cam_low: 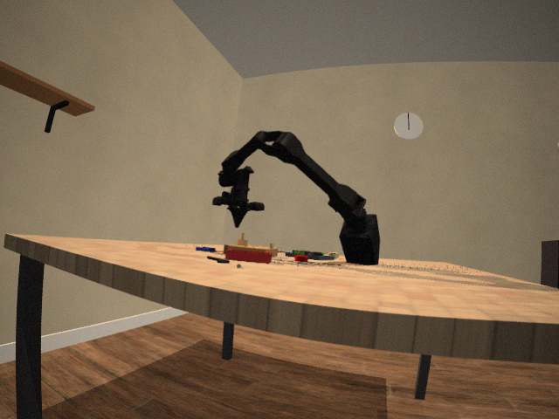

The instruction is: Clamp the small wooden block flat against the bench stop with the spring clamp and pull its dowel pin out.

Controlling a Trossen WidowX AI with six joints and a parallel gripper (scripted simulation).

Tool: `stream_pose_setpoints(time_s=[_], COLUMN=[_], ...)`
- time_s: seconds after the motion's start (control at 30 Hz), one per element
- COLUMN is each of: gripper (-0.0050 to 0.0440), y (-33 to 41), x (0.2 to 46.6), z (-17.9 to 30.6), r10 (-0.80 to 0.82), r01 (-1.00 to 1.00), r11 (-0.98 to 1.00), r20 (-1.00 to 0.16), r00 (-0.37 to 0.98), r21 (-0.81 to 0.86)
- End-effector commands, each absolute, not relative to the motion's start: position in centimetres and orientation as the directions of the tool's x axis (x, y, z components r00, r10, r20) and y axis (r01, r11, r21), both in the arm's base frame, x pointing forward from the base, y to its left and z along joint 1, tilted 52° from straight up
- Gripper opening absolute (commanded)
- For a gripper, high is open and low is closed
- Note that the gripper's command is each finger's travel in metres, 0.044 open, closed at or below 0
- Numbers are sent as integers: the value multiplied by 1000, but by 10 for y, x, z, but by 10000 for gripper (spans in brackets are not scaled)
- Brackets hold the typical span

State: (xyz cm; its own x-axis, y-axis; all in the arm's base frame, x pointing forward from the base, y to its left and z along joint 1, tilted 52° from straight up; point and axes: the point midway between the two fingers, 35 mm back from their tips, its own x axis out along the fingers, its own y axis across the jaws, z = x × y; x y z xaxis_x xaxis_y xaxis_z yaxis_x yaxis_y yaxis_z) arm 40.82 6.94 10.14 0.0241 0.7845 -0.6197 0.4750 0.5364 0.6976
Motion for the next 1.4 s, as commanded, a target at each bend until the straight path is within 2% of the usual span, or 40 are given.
stream_pose_setpoints(time_s=[0.0, 1.37], gripper=[0, 0], y=[71, 79], x=[405, 386], z=[106, 114], r10=[786, 786], r01=[403, -151], r11=[556, 614], r20=[-617, -617], r00=[29, 29], r21=[727, 775])
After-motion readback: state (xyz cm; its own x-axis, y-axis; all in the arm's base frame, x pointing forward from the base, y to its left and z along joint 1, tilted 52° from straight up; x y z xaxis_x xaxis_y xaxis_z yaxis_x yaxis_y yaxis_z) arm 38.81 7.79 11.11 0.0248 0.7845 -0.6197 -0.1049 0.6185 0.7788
